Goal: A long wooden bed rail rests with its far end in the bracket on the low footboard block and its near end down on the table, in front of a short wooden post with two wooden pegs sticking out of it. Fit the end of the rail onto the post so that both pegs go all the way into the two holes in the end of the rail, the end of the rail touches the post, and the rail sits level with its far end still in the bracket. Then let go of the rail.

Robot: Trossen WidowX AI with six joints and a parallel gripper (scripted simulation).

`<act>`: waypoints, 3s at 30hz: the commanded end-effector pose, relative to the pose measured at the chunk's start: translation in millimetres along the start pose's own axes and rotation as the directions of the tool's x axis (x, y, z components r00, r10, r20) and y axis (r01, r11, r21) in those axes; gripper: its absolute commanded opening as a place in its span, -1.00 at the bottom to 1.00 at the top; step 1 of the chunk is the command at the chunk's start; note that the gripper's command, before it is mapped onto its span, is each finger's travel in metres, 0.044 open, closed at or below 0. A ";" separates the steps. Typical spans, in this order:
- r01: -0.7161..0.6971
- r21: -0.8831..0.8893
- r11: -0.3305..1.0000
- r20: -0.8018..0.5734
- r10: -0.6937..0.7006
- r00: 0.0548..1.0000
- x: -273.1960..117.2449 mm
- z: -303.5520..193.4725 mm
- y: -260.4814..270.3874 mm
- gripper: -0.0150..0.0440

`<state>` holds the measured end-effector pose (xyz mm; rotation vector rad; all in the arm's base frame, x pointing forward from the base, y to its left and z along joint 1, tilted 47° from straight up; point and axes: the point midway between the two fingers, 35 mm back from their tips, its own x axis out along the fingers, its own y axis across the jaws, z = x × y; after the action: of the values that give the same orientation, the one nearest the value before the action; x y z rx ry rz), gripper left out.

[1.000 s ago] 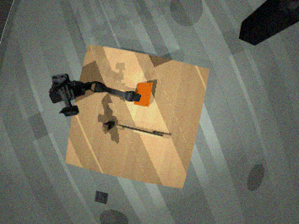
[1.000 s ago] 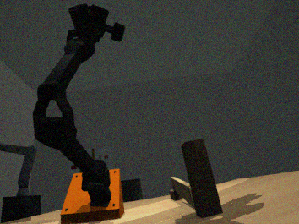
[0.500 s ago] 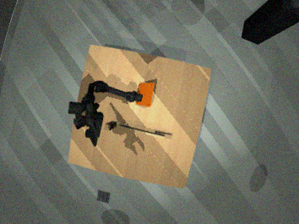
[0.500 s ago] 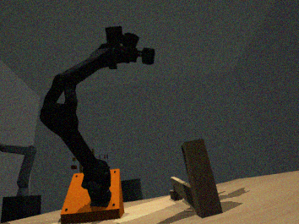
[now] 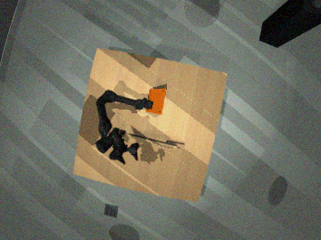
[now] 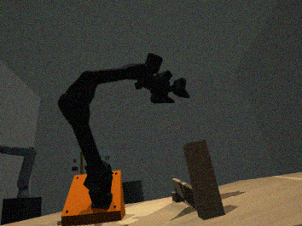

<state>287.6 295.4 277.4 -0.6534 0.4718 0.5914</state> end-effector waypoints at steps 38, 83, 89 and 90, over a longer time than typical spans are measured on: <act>-0.755 -0.360 0.548 -0.931 -0.268 0.249 31.3 -300.5 -94.7 1.00; -0.754 -0.360 0.549 -0.930 -0.272 0.247 43.1 -355.0 -110.4 0.38; -0.754 -0.360 0.549 -0.930 -0.272 0.247 43.1 -355.0 -110.4 -0.16; -0.754 -0.360 0.549 -0.930 -0.272 0.247 43.1 -355.0 -110.4 -0.25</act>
<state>311.6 0.0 49.7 -1.9335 1.6178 0.7168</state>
